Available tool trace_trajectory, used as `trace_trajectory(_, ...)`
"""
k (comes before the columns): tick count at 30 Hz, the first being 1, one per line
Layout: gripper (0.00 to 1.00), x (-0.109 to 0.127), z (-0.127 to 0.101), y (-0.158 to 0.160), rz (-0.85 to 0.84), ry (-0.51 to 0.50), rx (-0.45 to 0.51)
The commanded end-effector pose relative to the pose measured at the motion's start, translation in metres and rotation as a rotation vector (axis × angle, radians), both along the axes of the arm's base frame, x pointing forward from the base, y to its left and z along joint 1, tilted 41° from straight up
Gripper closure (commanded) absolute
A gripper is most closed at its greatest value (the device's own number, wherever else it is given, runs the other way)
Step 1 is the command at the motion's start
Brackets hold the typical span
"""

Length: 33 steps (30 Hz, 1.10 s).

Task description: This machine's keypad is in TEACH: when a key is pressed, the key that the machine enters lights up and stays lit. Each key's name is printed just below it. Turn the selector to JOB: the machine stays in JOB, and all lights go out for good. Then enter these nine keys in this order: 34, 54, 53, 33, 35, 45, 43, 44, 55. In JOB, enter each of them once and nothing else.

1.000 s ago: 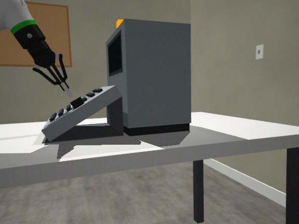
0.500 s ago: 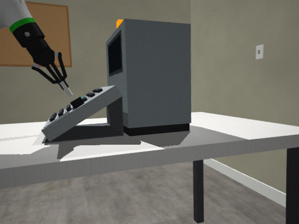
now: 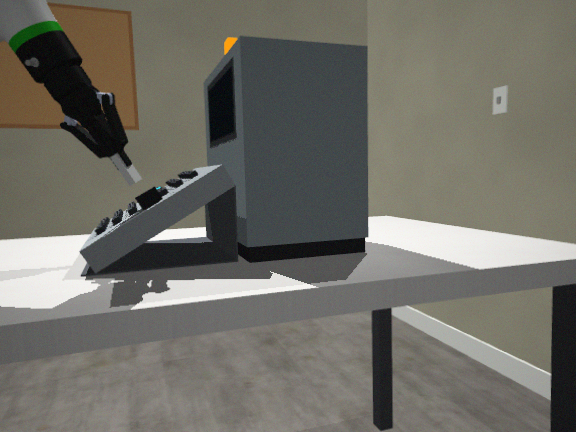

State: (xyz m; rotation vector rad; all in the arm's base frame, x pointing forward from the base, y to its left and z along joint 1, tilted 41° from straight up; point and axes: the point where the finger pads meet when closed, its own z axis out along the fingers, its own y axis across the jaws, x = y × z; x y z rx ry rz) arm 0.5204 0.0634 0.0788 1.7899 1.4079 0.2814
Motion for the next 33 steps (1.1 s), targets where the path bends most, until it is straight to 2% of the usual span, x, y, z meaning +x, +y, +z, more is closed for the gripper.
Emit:
trace_trajectory(1, 1.0, 0.001, 0.013, -0.011, -0.106, -0.077, 0.104)
trace_trajectory(9, 1.0, 0.003, 0.035, -0.032, -0.294, -0.213, 0.286)
trace_trajectory(11, 1.0, 0.003, 0.035, -0.032, -0.294, -0.213, 0.286)
trace_trajectory(12, 1.0, 0.004, 0.043, -0.039, -0.363, -0.262, 0.353)
trace_trajectory(22, 1.0, 0.006, 0.07, -0.064, -0.589, -0.425, 0.572)
trace_trajectory(25, 1.0, 0.007, 0.072, -0.065, -0.606, -0.438, 0.589)
trace_trajectory(26, 0.67, 0.007, 0.072, -0.065, -0.606, -0.438, 0.589)
trace_trajectory(33, 0.67, 0.007, 0.072, -0.065, -0.606, -0.438, 0.589)
